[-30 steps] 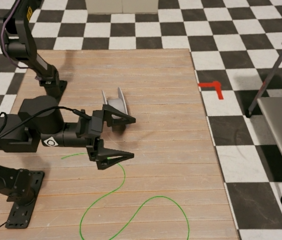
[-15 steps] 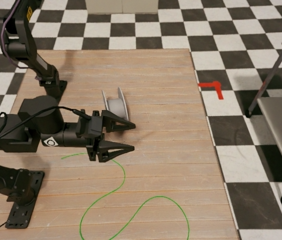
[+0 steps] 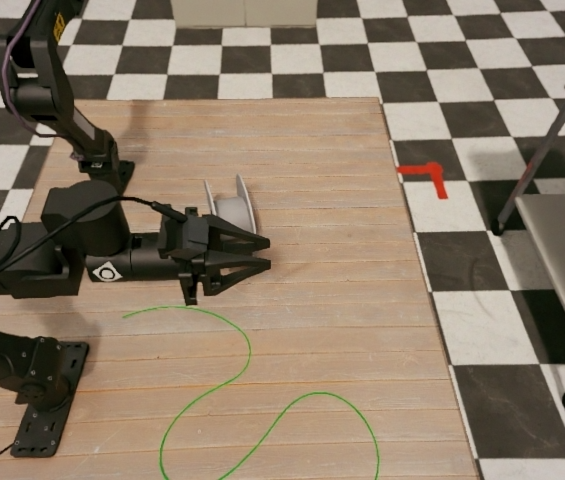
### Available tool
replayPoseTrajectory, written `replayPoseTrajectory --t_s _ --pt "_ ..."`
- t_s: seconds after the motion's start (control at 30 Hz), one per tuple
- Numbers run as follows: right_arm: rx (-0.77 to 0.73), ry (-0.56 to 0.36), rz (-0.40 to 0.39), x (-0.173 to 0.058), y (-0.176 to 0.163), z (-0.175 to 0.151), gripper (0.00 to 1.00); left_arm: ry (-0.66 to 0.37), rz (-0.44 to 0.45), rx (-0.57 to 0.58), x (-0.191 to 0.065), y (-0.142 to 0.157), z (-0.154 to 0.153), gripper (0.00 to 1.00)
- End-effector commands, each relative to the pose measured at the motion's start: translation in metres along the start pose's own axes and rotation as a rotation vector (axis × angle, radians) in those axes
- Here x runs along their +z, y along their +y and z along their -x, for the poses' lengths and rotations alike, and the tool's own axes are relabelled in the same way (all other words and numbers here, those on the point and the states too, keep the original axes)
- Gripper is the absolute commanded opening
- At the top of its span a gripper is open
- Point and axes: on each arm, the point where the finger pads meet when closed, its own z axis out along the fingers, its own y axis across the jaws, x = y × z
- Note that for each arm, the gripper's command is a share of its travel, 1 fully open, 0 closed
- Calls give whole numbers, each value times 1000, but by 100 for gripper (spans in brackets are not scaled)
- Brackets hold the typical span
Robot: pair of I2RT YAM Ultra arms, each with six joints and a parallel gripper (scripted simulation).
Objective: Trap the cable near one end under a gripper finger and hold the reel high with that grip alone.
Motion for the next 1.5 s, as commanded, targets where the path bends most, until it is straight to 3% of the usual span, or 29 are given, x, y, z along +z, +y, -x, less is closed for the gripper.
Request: replayPoseTrajectory --t_s 0.0,0.2,0.27,0.37,0.47,0.83,0.87,1.13,1.47 --pt "-11 -32 115 -1 43 9 30 2 3 -5 0 -2 -4 100" --pt "-13 -32 389 -28 146 8 30 2 3 -5 0 -2 -4 100" --pt "-13 -32 389 -28 146 8 30 2 3 -5 0 -2 -4 100" --pt "-14 -32 492 -46 182 7 30 2 3 -5 0 -2 -4 100" --pt "-15 -32 547 -56 201 7 30 2 3 -5 0 -2 -4 100" --pt "-7 -11 556 -53 206 2 30 2 3 -5 0 -2 -4 100" --pt "7 -35 556 -61 202 12 30 2 3 -5 0 -2 -4 100" --pt "12 78 554 -49 209 -12 30 2 3 -5 0 -2 -4 100" --pt "36 284 536 -38 215 -64 30 2 3 -5 0 -2 -4 100"
